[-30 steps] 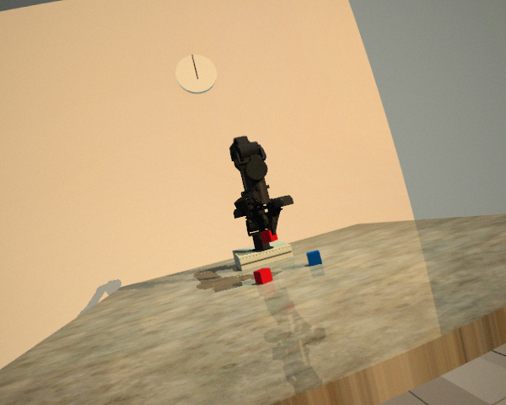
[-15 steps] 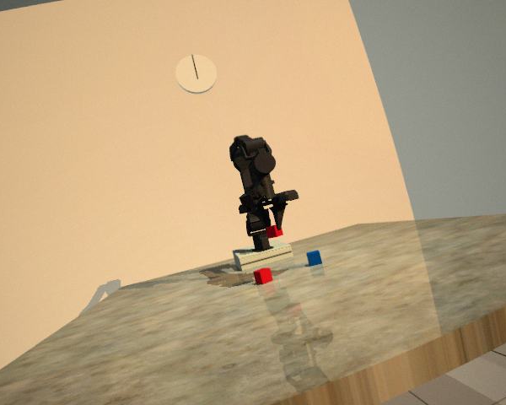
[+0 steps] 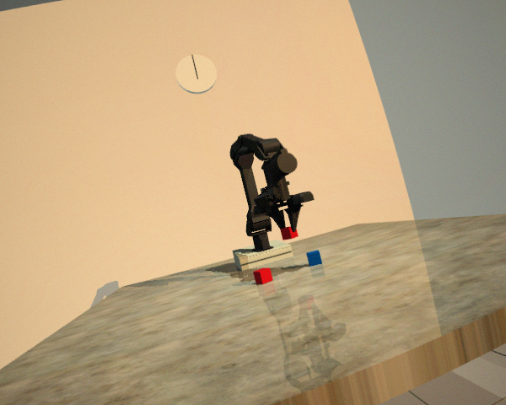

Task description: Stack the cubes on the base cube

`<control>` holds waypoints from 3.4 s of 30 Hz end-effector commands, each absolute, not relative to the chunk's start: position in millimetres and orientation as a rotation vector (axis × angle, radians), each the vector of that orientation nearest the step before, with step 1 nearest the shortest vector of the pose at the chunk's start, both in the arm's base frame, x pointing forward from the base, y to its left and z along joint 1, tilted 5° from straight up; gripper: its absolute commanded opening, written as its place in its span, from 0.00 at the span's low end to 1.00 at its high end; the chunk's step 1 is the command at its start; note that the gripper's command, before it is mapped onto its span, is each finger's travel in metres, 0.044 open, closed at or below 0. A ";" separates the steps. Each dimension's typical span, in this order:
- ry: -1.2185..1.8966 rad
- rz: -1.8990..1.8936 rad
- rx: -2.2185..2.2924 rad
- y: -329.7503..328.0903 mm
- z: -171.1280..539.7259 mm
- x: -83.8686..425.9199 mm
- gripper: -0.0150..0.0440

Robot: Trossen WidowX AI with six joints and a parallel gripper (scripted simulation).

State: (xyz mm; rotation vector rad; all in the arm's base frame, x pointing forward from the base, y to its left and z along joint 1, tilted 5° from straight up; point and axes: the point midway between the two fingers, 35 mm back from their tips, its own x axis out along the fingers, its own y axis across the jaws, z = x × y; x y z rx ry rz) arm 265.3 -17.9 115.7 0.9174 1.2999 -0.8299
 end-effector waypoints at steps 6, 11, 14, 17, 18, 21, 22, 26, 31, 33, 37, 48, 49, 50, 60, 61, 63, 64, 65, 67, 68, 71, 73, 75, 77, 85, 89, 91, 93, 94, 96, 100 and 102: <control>1.285 -0.856 0.942 3.6 108.4 277.7 0.43; 1.279 -0.868 0.958 17.9 103.8 283.0 0.43; 1.274 -0.877 0.970 26.3 101.0 285.7 0.43; 1.270 -0.887 0.982 34.9 98.2 288.1 0.43; 1.269 -0.890 0.986 37.8 97.2 288.8 0.43; 1.265 -0.897 0.996 44.6 95.0 290.4 0.43; 1.265 -0.898 0.997 45.1 94.8 290.5 0.43; 1.265 -0.898 0.997 45.1 94.8 290.5 0.43; 1.265 -0.898 0.997 45.1 94.8 290.5 0.43; 1.265 -0.898 0.997 45.1 93.4 290.7 0.43; 1.265 -0.899 0.997 45.3 84.8 291.8 0.43; 1.264 -0.900 0.999 45.5 68.2 293.3 0.43; 1.264 -0.900 0.999 45.5 68.2 293.3 0.43; 1.264 -0.900 0.999 45.5 68.2 293.3 0.43; 1.265 -0.899 0.997 45.5 66.8 293.4 0.43; 1.265 -0.899 0.997 45.5 66.8 293.4 0.43; 1.265 -0.899 0.997 45.5 66.8 293.4 0.43; 1.265 -0.899 0.997 45.5 66.8 293.4 0.43; 1.265 -0.899 0.997 45.5 66.8 293.4 0.43; 1.265 -0.899 0.997 45.5 66.8 293.4 0.43; 1.265 -0.899 0.997 45.5 66.8 293.4 0.43; 1.265 -0.899 0.997 45.5 66.8 293.4 0.52; 1.265 -0.899 0.997 45.5 66.8 293.4 0.60; 1.265 -0.899 0.997 45.5 66.8 293.4 0.60; 1.265 -0.899 0.997 45.5 66.8 293.4 0.60; 1.269 -0.894 0.999 46.2 79.1 292.0 0.60; 1.269 -0.894 0.999 46.2 83.6 291.5 0.60; 1.269 -0.894 0.999 46.2 85.8 291.3 0.60; 1.269 -0.894 0.999 46.2 87.9 291.1 0.60; 1.269 -0.894 0.999 46.2 89.0 291.0 0.60; 1.269 -0.894 0.999 46.2 91.2 290.8 0.60; 1.269 -0.894 0.999 46.2 95.6 290.3 0.60; 1.269 -0.894 0.999 46.2 97.5 290.1 0.60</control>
